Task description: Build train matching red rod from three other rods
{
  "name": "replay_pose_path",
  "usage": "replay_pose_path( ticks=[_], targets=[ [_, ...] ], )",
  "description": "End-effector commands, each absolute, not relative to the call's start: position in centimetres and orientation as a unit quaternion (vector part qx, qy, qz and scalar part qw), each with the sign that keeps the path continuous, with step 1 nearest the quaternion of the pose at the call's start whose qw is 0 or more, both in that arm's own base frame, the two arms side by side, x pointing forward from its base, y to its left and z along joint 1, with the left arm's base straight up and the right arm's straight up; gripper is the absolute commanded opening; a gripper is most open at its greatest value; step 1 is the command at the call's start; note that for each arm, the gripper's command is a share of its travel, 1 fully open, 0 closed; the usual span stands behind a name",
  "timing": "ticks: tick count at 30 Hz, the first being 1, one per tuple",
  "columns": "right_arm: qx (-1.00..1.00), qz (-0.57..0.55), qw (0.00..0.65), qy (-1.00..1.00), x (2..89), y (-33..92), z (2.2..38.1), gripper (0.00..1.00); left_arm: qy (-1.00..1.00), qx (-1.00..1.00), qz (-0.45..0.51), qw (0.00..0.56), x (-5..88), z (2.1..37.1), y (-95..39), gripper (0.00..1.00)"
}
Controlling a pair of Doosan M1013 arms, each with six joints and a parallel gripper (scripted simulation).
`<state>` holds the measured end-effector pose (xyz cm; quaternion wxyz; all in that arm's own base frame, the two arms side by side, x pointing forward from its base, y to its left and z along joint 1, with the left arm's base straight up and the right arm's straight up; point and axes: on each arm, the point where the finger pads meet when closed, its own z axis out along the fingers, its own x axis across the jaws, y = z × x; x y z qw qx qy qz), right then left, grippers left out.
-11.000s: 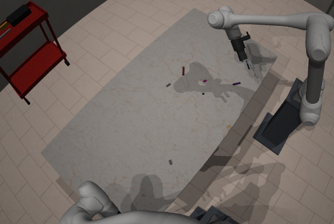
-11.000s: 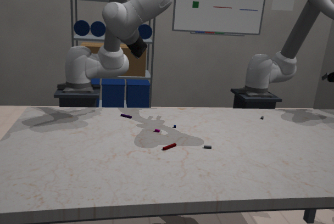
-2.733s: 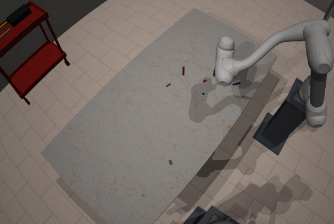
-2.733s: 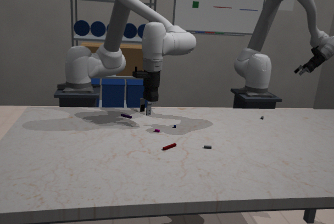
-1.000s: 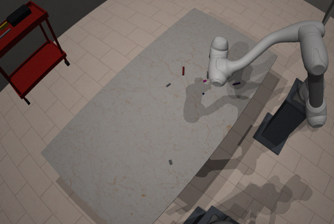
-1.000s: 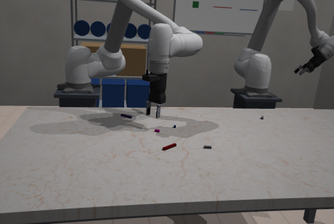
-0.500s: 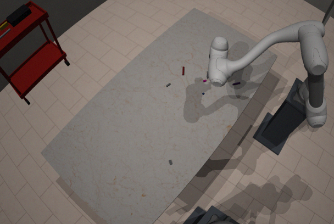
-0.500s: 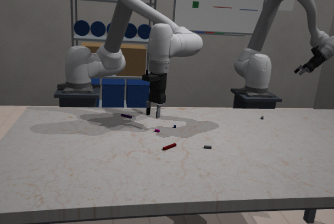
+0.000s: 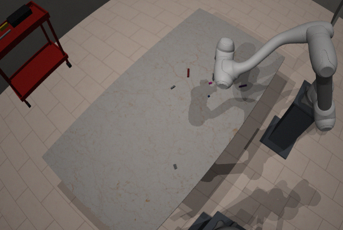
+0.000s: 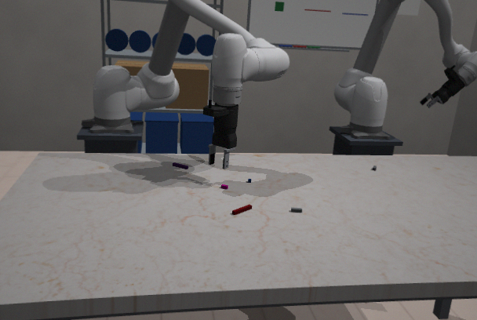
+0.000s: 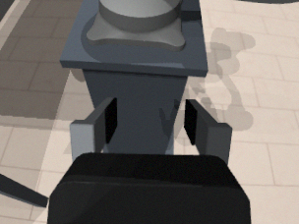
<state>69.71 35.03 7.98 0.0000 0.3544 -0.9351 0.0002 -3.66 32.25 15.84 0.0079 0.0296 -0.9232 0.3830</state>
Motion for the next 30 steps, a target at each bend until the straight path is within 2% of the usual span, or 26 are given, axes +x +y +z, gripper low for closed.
replay_pose_path(
  ticks=[1, 18, 30],
  targets=[
    [0.354, 0.000, -0.001, -0.935, 69.75, 35.06, 8.09, 1.00, -0.923, 0.030, 0.383, 0.008, -3.67, 15.88, 32.27, 1.00],
    [0.340, 0.000, -0.001, -0.940, 69.76, 35.09, 8.09, 1.00, -0.923, 0.030, 0.383, 0.008, -3.67, 15.88, 32.27, 1.00],
    [0.135, 0.000, -0.001, -0.991, 69.74, 35.65, 8.12, 1.00, -0.923, 0.030, 0.383, 0.008, -3.67, 15.88, 32.27, 1.00]
  ],
)
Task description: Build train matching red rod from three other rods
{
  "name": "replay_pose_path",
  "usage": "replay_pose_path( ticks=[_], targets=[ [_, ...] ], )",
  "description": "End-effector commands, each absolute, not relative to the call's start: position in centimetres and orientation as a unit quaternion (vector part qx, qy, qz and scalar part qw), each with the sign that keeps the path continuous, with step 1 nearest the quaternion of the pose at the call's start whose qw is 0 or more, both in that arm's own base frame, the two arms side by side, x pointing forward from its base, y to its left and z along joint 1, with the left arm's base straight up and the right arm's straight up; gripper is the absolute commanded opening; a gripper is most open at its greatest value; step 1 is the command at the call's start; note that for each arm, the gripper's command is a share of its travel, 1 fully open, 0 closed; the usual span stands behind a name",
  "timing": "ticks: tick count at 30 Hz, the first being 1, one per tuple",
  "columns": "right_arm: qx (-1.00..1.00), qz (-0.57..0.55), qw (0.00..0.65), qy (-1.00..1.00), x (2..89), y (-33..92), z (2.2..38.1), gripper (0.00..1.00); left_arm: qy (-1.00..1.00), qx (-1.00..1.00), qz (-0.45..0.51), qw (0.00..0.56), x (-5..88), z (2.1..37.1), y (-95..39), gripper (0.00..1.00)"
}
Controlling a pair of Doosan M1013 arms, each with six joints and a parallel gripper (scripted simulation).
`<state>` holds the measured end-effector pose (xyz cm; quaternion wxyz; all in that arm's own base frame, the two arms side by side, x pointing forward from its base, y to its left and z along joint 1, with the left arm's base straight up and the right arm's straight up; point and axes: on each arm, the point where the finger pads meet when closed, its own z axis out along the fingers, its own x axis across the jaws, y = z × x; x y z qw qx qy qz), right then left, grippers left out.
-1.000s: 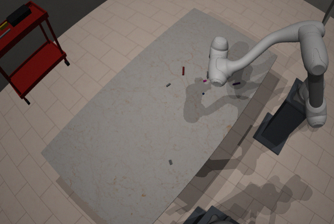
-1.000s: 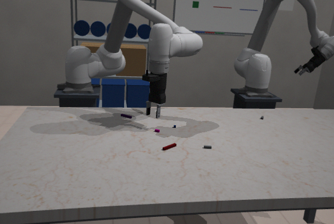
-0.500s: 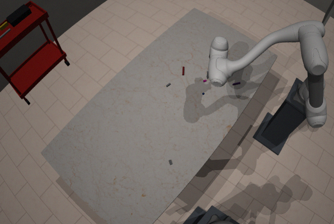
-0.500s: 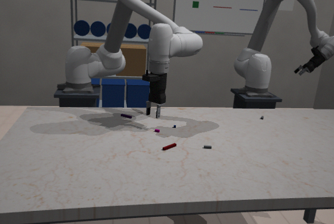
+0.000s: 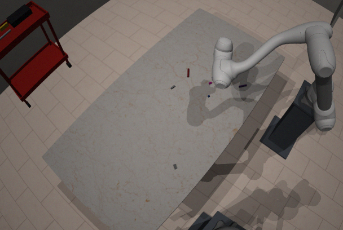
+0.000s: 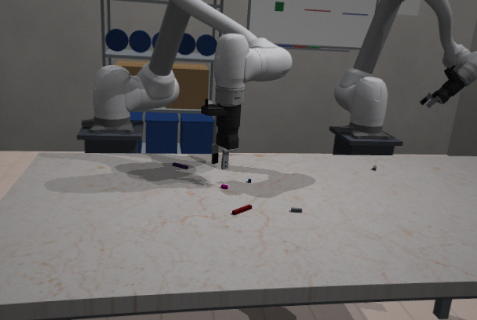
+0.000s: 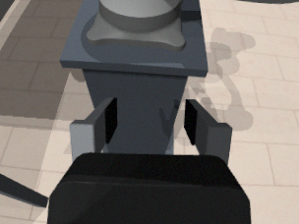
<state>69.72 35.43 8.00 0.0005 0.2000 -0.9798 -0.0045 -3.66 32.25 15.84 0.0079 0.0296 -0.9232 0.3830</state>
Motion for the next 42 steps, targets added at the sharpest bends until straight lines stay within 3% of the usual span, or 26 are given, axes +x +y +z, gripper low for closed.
replay_pose_path(
  ticks=[1, 19, 42],
  targets=[
    [0.135, 0.000, -0.001, -0.991, 69.7, 35.6, 8.1, 1.00, -0.923, 0.030, 0.383, 0.008, -3.7, 15.9, 32.3, 1.00],
    [-0.148, -0.001, -0.001, -0.989, 69.5, 37.1, 8.1, 1.00, -0.923, 0.030, 0.383, 0.008, -3.7, 15.9, 32.3, 1.00],
    [-0.533, -0.001, 0.000, -0.846, 69.6, 40.5, 8.1, 1.00, -0.923, 0.030, 0.383, 0.008, -3.7, 15.9, 32.3, 1.00]
  ],
)
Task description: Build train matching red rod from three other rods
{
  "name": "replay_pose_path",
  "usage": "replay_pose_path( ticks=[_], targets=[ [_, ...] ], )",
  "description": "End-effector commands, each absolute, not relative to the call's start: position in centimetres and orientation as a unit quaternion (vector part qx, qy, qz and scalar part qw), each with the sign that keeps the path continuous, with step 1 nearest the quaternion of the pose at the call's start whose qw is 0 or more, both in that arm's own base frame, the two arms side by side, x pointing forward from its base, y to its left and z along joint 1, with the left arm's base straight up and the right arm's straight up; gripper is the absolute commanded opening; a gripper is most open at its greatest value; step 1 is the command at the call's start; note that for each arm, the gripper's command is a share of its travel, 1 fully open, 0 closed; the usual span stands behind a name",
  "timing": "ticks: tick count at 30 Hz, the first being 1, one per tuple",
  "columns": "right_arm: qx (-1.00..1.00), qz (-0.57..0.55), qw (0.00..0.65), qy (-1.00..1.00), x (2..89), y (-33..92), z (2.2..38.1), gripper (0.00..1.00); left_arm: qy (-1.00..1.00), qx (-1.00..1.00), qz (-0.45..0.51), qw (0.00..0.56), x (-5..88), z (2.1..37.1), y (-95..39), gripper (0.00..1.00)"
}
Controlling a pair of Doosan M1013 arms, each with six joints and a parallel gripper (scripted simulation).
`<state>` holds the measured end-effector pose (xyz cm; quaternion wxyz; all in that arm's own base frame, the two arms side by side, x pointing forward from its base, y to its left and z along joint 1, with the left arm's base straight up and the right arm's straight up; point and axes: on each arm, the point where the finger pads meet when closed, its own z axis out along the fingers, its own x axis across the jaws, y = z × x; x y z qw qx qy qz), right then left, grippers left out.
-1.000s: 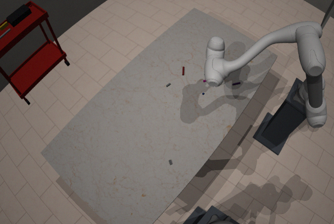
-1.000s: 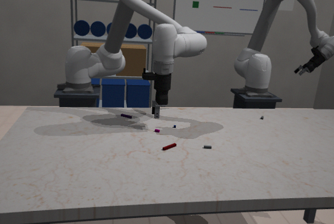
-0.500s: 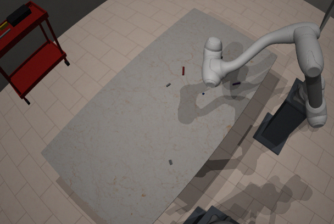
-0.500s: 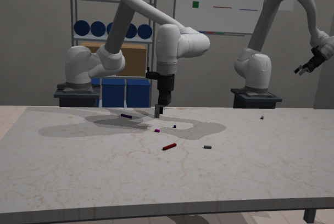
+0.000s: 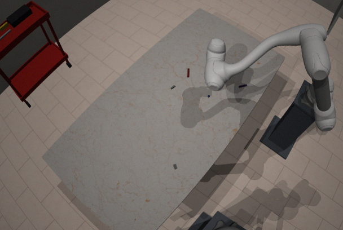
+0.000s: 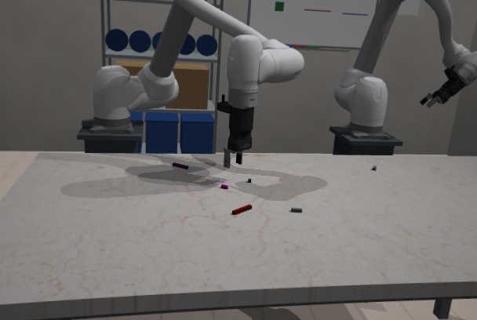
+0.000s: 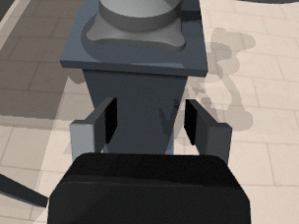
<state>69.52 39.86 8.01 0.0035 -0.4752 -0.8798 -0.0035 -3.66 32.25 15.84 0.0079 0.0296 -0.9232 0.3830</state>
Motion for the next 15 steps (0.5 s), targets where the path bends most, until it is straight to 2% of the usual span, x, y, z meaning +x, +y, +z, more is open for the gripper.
replay_pose_path(
  ticks=[1, 15],
  targets=[
    [-0.547, -0.001, 0.000, -0.837, 69.7, 40.6, 8.1, 1.00, -0.923, 0.030, 0.383, 0.008, -3.7, 15.9, 32.3, 1.00],
    [-0.711, -0.001, 0.000, -0.703, 70.2, 42.7, 8.1, 1.00, -0.923, 0.030, 0.383, 0.008, -3.7, 15.9, 32.3, 1.00]
  ],
)
